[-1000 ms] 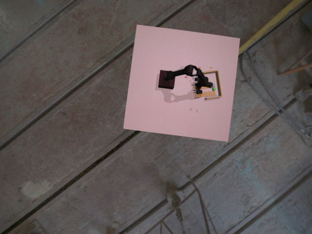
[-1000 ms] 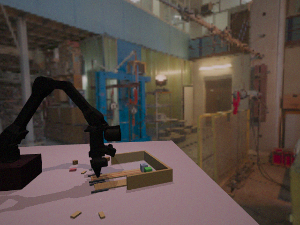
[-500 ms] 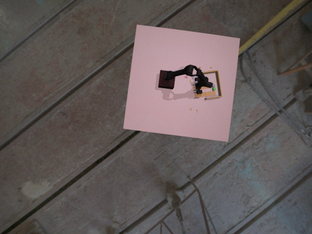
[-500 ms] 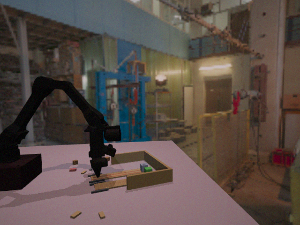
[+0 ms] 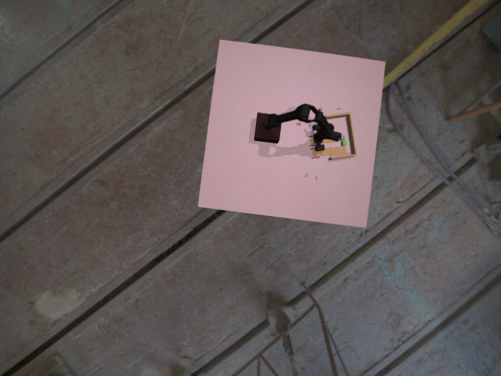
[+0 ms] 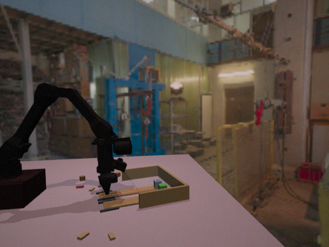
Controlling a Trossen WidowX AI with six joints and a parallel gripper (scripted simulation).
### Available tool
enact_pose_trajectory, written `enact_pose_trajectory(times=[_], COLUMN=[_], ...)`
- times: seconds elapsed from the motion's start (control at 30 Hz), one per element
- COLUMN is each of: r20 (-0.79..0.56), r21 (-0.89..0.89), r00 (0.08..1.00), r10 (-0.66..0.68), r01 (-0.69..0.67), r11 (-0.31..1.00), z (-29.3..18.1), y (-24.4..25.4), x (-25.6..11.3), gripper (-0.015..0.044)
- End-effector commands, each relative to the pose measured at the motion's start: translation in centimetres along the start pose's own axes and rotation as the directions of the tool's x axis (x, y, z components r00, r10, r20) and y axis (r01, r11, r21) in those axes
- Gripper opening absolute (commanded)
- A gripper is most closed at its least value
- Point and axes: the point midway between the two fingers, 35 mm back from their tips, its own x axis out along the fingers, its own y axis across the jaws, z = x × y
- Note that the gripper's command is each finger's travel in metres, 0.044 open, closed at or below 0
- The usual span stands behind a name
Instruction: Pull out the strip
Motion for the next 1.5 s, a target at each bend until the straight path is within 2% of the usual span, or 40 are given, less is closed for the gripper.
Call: enact_pose_trajectory(times=[0.0, 1.47], r20=[-0.018, -0.024], r21=[0.0, 0.0], r00=[1.0, 1.0], r10=[0.005, 0.004], r01=[-0.005, -0.004], r11=[1.0, 1.0], z=[-1.2, -7.9], y=[0.0, -0.1], x=[0.4, 0.6], gripper=[0.0, 0.0])
